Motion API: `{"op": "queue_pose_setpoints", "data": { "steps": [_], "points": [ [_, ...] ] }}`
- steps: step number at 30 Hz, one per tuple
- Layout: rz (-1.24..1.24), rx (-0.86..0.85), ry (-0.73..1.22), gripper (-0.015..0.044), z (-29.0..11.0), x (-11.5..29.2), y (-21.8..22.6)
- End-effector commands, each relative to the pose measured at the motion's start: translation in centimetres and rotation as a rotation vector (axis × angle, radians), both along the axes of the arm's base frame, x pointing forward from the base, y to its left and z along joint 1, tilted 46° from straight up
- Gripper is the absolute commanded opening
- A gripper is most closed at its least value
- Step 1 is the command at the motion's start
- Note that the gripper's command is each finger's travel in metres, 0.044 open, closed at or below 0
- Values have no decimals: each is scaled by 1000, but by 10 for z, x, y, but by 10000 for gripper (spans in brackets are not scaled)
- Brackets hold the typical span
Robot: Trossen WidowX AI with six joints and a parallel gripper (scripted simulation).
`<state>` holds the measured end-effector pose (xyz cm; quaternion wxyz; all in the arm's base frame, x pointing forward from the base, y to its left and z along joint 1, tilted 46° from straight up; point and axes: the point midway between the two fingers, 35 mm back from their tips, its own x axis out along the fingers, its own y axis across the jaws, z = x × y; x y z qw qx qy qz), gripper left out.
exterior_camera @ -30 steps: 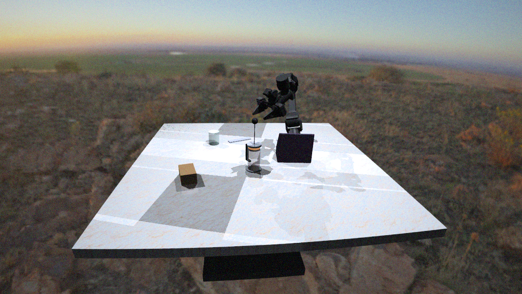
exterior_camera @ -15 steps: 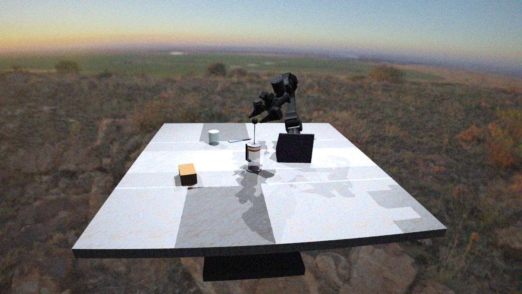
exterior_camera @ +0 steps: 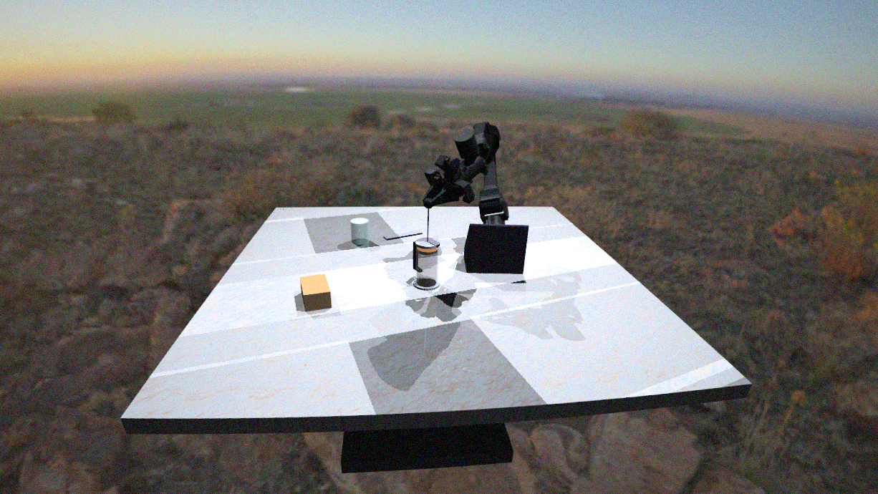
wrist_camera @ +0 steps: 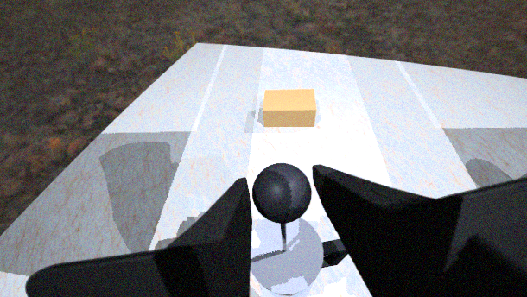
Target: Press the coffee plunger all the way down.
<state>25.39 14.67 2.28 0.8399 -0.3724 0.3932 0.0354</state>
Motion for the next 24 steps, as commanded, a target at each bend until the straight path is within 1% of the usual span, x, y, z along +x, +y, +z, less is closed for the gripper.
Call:
{"op": "queue_pose_setpoints", "data": {
  "steps": [1, 10, 24],
  "points": [
    [4, 0, 3, 120, -1, 0, 0],
    [4, 0, 3, 120, -2, 0, -1],
    [4, 0, 4, 120, -20, -1, -13]
  ]
}}
